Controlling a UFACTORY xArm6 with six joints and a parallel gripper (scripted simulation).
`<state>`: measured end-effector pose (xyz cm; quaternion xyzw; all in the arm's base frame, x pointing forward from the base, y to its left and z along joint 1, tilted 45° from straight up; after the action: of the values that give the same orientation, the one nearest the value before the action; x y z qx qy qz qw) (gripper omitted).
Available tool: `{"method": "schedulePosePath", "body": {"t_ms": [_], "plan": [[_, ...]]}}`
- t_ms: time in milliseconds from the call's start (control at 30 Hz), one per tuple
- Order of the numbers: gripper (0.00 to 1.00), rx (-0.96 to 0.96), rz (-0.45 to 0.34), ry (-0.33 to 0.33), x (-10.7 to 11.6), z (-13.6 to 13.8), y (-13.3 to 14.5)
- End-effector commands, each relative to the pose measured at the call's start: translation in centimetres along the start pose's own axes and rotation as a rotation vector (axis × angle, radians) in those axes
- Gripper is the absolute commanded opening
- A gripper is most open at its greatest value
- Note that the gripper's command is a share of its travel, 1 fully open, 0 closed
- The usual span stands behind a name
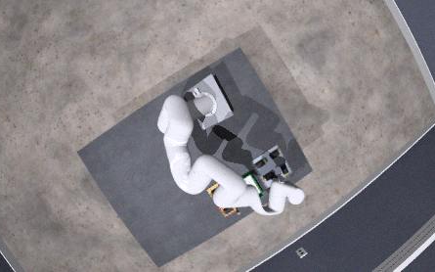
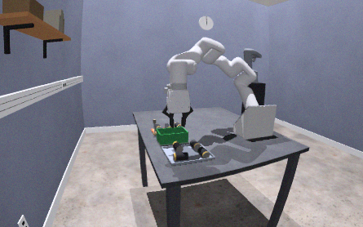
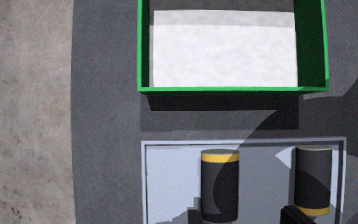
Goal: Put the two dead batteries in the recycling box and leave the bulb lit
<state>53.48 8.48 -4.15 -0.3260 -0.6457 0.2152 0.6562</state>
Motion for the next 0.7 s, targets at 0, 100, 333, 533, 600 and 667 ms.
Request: {"method": "schedulePosePath", "body": {"t_ms": [0, 100, 333, 533, 600, 667], "plan": [[0.51, -0.001, 0.0, -0.001, 1.9, 0.0, 0.0], [0.51, -0.001, 0.0, -0.001, 1.9, 0.1, -0.1], [0.51, -0.001, 0.0, -0.001, 1.9, 4.1, -0.7], [0.51, -0.001, 0.0, -0.001, 1.9, 7.6, -1.3], [0.51, -0.001, 0.0, -0.001, 1.9, 8.7, -1.5], [0.51, -0.001, 0.0, -0.001, 1.9, 9.0, -1.5]]}}
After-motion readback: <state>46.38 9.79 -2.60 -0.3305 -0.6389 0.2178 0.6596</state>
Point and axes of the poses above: the point where the finger pads meet when closed, its own x axis back along the fingers, its own z axis across the jaws, y = z × x, the point moved 5 cm from there along x, back along the fingers, and after that the axes turned 8 degrees about -x, right-handed, at the moved point
